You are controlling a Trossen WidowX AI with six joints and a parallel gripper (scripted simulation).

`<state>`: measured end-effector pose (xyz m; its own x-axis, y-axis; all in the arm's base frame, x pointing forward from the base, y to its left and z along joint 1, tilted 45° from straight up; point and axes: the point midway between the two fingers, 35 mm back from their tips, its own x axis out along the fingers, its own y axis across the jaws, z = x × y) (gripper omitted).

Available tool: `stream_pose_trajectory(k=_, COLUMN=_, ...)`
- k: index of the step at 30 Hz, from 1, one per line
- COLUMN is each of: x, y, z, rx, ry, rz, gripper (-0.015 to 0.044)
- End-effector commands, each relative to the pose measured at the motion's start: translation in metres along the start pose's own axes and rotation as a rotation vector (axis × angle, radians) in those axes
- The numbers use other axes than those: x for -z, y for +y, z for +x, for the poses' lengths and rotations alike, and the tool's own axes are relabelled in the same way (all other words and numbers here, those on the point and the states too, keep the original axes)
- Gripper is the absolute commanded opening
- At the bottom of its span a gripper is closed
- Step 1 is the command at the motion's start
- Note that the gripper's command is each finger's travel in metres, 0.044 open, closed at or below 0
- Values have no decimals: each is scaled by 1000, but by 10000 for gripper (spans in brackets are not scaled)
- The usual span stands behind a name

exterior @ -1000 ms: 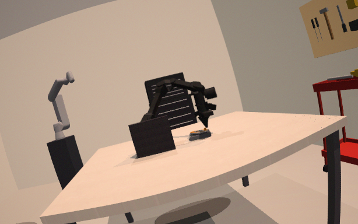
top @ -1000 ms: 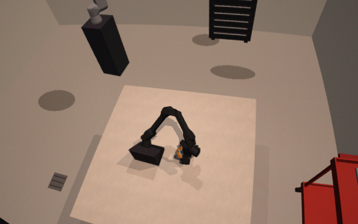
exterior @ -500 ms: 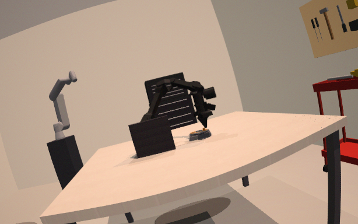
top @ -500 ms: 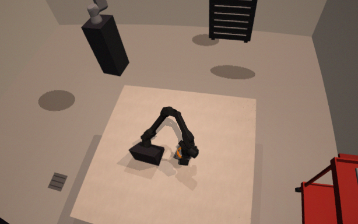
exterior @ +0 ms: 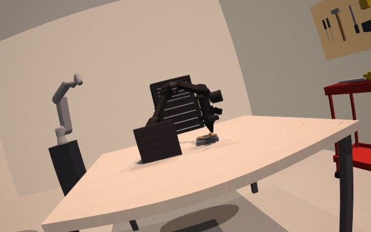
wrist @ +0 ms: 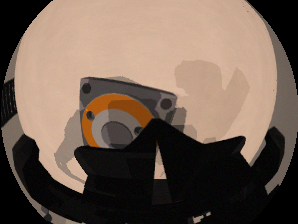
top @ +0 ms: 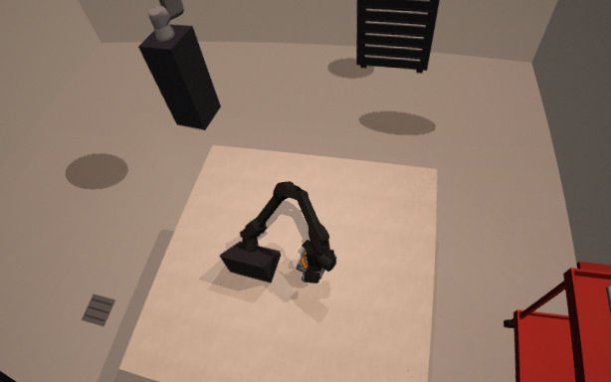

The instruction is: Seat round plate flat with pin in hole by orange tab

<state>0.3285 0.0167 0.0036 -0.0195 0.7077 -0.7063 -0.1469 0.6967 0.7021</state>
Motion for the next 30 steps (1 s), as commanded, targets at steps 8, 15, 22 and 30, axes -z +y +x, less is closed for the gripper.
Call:
stream_pose_trajectory(k=8, x=11, y=-3, z=2, rx=-1, ry=15, rz=4, gripper=0)
stream_pose_trajectory(k=15, x=15, y=-4, z=2, rx=0, ry=16, rz=4, gripper=0)
stream_pose_trajectory(k=22, x=18, y=-5, z=2, rx=0, ry=16, rz=5, gripper=0)
stream_pose_trajectory(k=30, x=21, y=-5, z=2, rx=0, ry=16, rz=5, gripper=0)
